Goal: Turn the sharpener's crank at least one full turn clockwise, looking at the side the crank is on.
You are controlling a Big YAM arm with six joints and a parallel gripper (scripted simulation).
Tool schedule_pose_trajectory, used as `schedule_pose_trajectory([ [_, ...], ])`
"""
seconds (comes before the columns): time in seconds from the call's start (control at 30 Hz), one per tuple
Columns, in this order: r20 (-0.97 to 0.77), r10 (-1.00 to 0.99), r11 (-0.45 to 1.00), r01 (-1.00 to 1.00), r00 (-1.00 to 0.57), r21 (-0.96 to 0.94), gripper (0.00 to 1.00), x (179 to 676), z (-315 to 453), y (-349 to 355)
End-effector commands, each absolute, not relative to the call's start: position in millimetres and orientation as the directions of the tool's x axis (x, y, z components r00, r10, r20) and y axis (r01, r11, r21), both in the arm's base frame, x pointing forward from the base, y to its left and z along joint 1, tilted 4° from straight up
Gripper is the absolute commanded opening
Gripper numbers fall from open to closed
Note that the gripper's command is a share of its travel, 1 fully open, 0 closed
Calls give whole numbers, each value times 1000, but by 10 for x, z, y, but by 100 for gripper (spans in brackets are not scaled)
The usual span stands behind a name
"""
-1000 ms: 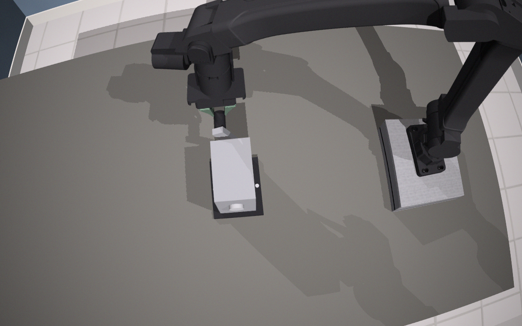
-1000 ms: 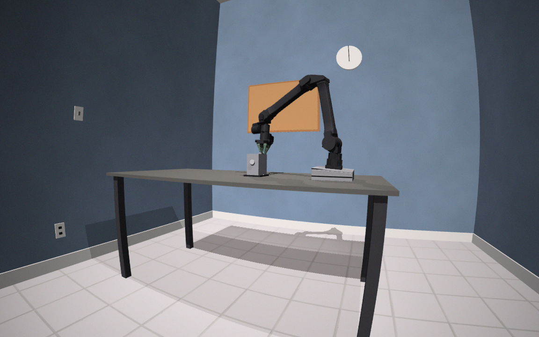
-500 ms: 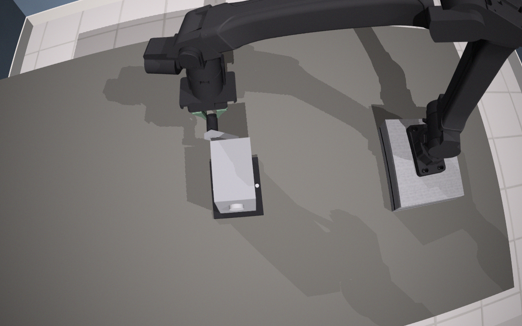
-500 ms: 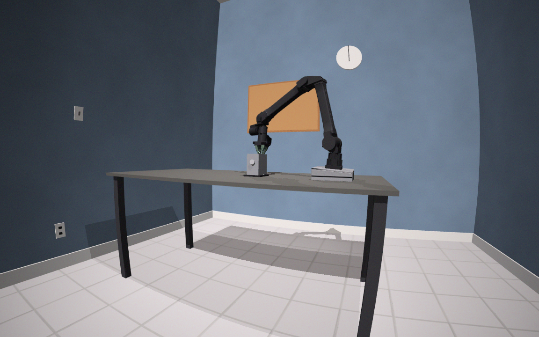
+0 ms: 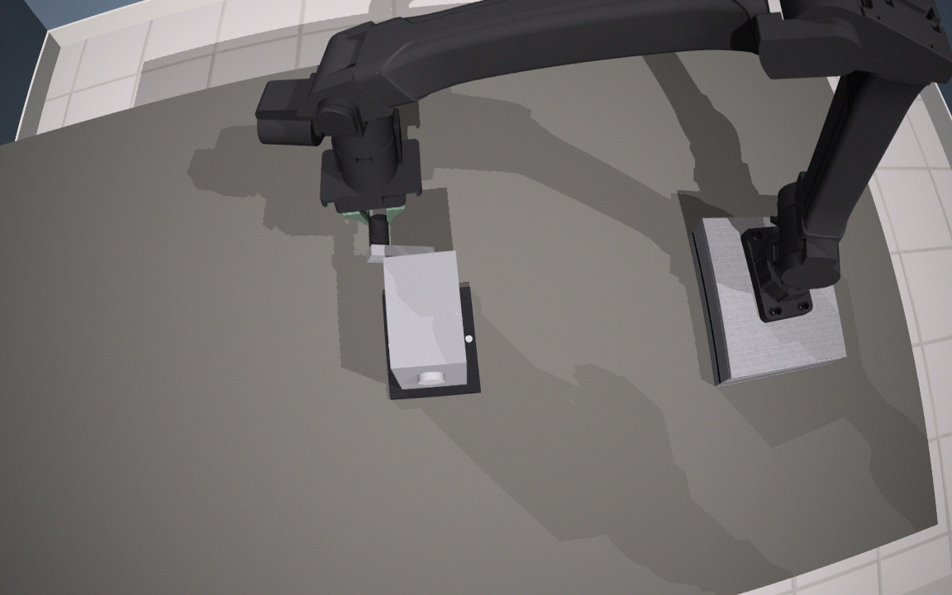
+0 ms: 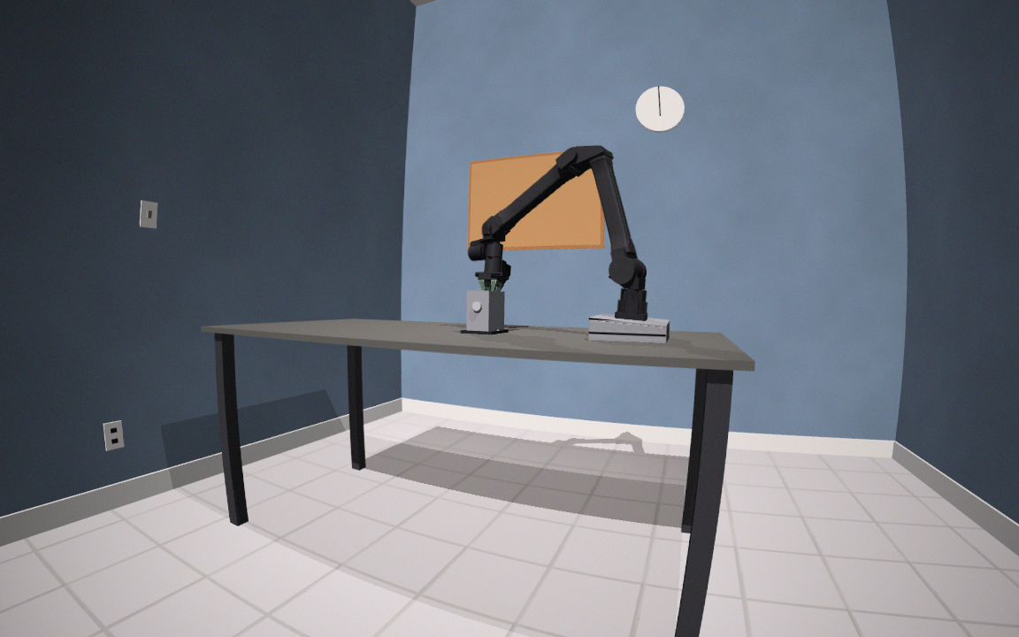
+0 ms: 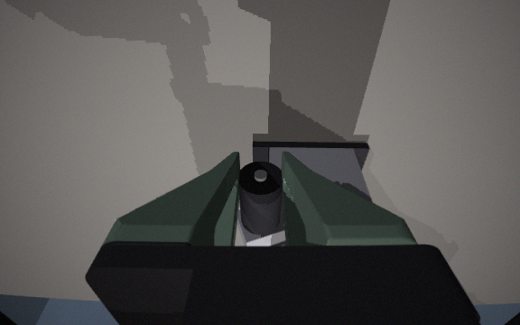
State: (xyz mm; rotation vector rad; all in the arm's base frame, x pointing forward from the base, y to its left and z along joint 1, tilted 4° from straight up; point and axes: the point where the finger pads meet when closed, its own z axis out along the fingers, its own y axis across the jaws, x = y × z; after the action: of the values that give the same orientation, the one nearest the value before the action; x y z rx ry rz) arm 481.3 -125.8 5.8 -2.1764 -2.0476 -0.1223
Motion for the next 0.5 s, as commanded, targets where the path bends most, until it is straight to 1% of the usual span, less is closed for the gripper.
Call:
schedule_pose_trajectory([
  [0.0,155,986,-63,998,65,-21,15,5071,24,-1288],
  [0.13,156,985,-63,998,67,-29,15,5038,-31,-1279],
  [0.3,166,983,-64,995,75,-73,15,4832,-237,-1222],
  [0.47,166,983,-64,995,76,-73,15,4817,-311,-1226],
])
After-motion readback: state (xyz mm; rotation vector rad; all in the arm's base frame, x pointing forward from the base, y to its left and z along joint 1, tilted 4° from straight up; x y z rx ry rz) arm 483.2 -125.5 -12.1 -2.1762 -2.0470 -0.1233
